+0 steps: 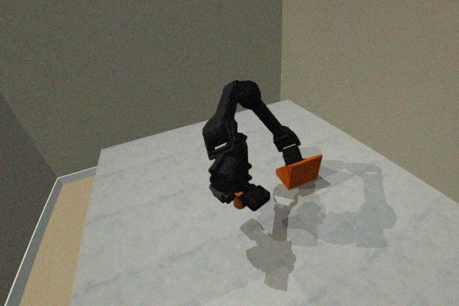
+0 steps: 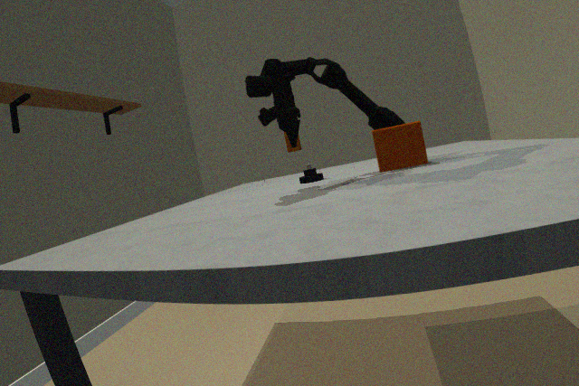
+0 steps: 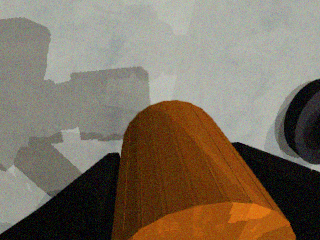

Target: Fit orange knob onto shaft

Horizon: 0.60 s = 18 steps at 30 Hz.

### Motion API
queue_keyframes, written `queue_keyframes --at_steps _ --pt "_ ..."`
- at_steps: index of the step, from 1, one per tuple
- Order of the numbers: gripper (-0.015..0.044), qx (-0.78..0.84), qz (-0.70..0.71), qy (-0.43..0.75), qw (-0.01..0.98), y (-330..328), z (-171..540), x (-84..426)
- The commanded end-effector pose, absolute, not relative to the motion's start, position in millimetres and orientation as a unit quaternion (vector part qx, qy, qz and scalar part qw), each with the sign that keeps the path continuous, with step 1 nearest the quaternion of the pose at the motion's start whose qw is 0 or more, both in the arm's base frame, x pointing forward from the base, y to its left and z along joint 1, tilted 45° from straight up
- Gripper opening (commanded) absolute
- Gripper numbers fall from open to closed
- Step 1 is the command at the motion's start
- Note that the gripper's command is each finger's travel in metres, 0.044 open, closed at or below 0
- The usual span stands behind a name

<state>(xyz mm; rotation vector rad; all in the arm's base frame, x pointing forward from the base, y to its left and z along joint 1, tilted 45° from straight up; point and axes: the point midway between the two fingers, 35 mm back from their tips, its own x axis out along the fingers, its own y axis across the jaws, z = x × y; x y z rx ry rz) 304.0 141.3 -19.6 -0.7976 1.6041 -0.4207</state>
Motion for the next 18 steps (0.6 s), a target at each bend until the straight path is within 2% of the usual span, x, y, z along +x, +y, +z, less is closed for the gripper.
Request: queue_keyframes --at_steps 1,8,18 --pt "0.0000 -0.342 -0.182 0.694 0.607 151.1 -11.3 304.2" --pt "0.0000 -0.342 -0.182 0.694 0.607 159.9 0.1 304.9" --pt "0.0000 -0.341 -0.179 0.694 0.608 134.1 15.6 312.5"
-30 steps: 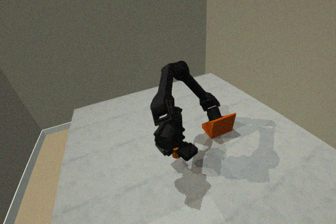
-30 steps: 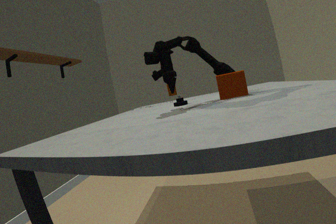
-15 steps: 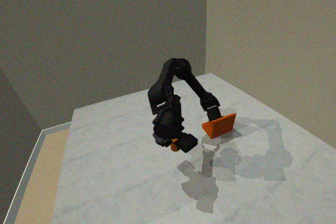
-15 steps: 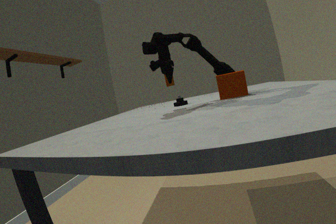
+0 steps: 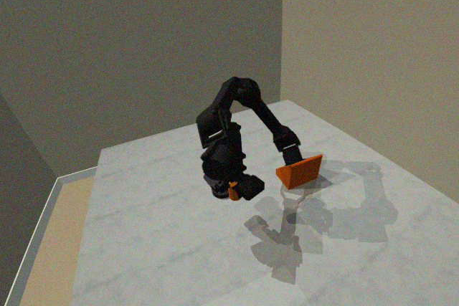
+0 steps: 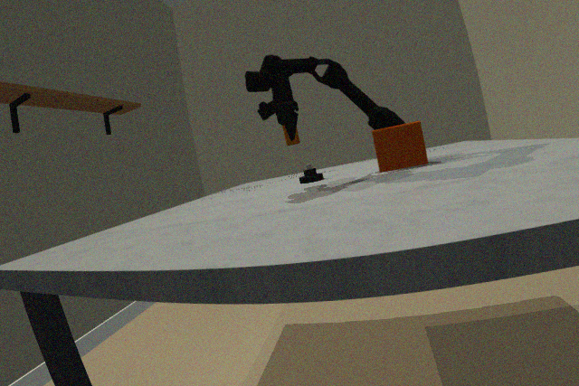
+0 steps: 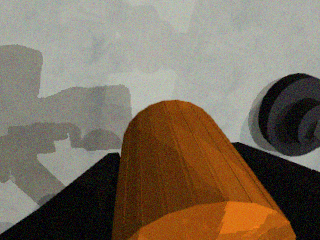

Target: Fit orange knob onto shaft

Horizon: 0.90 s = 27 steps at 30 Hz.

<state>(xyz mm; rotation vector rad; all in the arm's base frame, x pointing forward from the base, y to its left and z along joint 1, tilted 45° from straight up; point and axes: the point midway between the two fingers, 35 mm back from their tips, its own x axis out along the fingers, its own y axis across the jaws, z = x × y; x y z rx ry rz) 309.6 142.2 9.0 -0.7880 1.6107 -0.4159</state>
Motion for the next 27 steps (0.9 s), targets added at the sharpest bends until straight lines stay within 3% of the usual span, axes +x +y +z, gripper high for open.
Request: queue_keyframes --at_steps 1,27 --pt "0.0000 -0.341 -0.179 0.694 0.608 131.3 17.2 313.1" --pt "0.0000 -0.342 -0.178 0.694 0.608 56.0 56.4 317.4"
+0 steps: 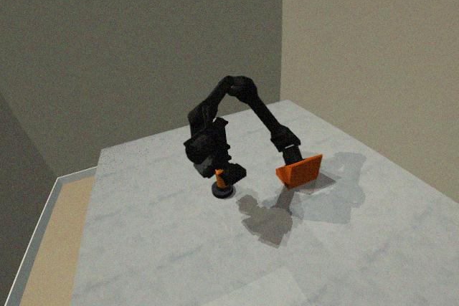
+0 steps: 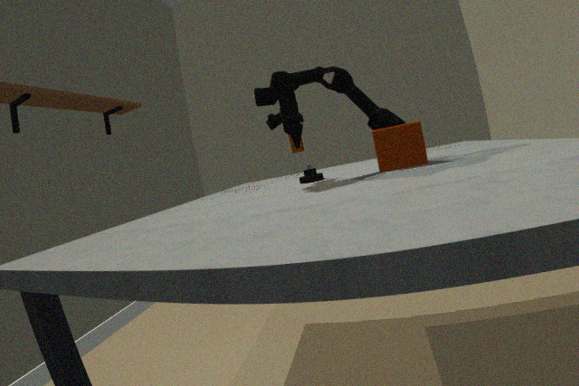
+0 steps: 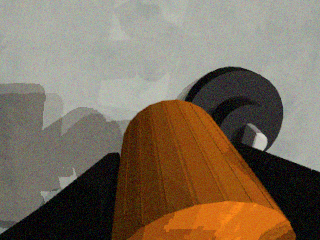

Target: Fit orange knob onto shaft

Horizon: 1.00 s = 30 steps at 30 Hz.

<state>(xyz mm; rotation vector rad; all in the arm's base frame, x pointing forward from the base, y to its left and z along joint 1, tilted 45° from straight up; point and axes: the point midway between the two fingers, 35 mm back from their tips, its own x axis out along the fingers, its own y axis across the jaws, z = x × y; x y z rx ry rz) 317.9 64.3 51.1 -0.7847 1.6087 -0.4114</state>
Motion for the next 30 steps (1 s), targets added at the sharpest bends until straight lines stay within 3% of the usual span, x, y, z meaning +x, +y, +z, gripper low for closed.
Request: queue_keyframes --at_steps 1,22,30 --pt "0.0000 -0.342 -0.179 0.694 0.608 53.1 57.8 317.1" --pt "0.0000 -0.344 -0.187 0.693 0.605 0.5 80.9 305.3" --pt "0.0000 -0.288 -0.249 0.673 0.634 -0.1 81.5 305.0"
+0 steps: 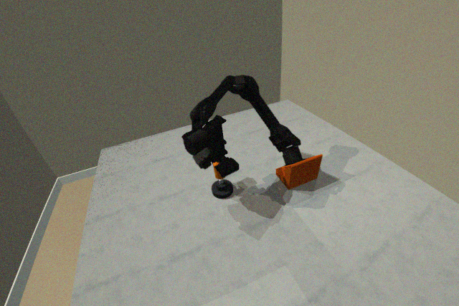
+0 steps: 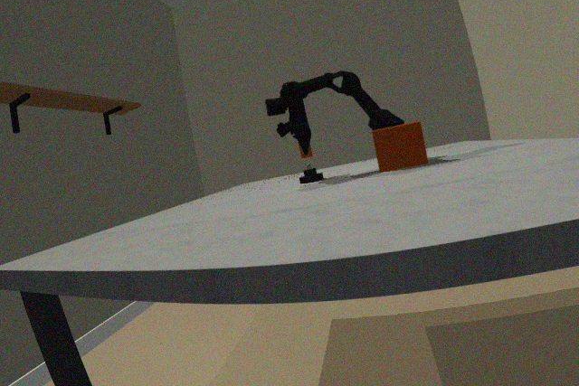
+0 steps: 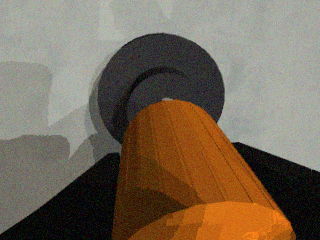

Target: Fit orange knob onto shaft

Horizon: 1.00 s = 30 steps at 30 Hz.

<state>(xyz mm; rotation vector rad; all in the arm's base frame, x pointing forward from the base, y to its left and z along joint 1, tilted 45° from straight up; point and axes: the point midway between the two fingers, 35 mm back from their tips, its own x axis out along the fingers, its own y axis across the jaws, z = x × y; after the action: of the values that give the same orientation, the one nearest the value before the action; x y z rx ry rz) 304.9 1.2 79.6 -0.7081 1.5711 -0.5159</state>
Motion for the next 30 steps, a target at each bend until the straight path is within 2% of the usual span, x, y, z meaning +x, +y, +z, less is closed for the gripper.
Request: queue_keyframes --at_steps 1,30 --pt "0.0000 -0.278 -0.260 0.669 0.638 -0.4 81.8 305.0" --pt "0.0000 0.007 -0.511 0.504 0.696 1.1 80.2 305.0"
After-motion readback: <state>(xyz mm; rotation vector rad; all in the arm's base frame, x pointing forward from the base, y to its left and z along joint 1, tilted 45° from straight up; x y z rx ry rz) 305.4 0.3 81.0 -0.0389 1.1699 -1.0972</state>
